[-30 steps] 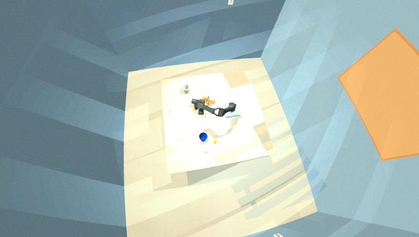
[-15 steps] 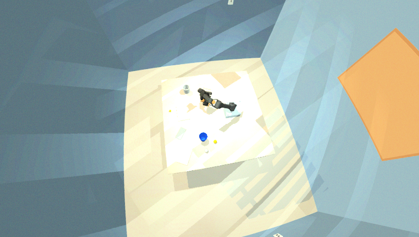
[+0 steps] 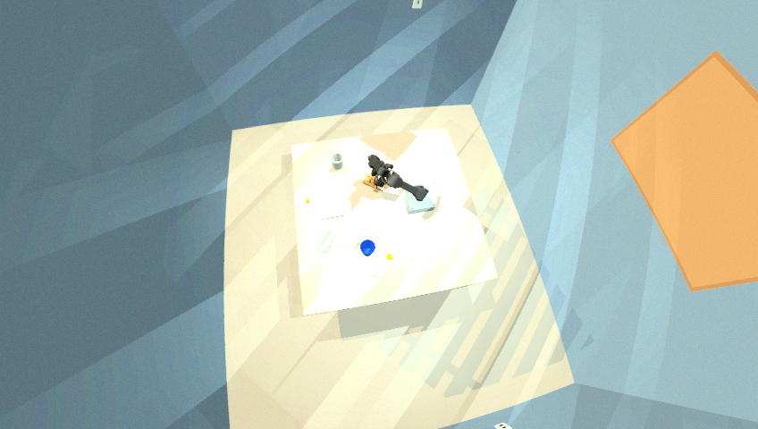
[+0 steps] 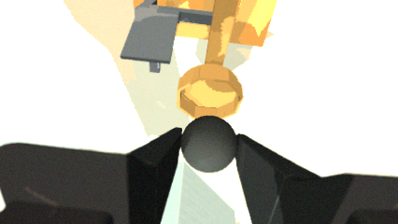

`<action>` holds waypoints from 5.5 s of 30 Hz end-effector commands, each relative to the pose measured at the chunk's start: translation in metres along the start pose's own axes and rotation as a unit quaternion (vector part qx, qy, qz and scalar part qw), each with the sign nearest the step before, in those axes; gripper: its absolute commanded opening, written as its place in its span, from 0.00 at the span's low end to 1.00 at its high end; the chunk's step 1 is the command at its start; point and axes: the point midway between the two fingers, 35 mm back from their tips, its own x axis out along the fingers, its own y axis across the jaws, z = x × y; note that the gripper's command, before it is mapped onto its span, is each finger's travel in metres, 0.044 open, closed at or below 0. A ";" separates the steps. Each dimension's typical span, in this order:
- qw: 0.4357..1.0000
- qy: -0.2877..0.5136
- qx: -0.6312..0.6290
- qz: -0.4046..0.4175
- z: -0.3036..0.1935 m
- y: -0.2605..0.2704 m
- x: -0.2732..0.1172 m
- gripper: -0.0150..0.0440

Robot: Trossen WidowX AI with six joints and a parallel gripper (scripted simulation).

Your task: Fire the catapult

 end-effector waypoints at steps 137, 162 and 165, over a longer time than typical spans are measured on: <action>0.897 -0.429 -0.054 -0.094 0.198 0.020 -0.214 0.25; 0.880 -0.209 -0.313 -0.288 0.123 0.063 -0.114 0.25; 0.870 -0.177 -0.345 -0.304 0.111 0.067 -0.103 0.25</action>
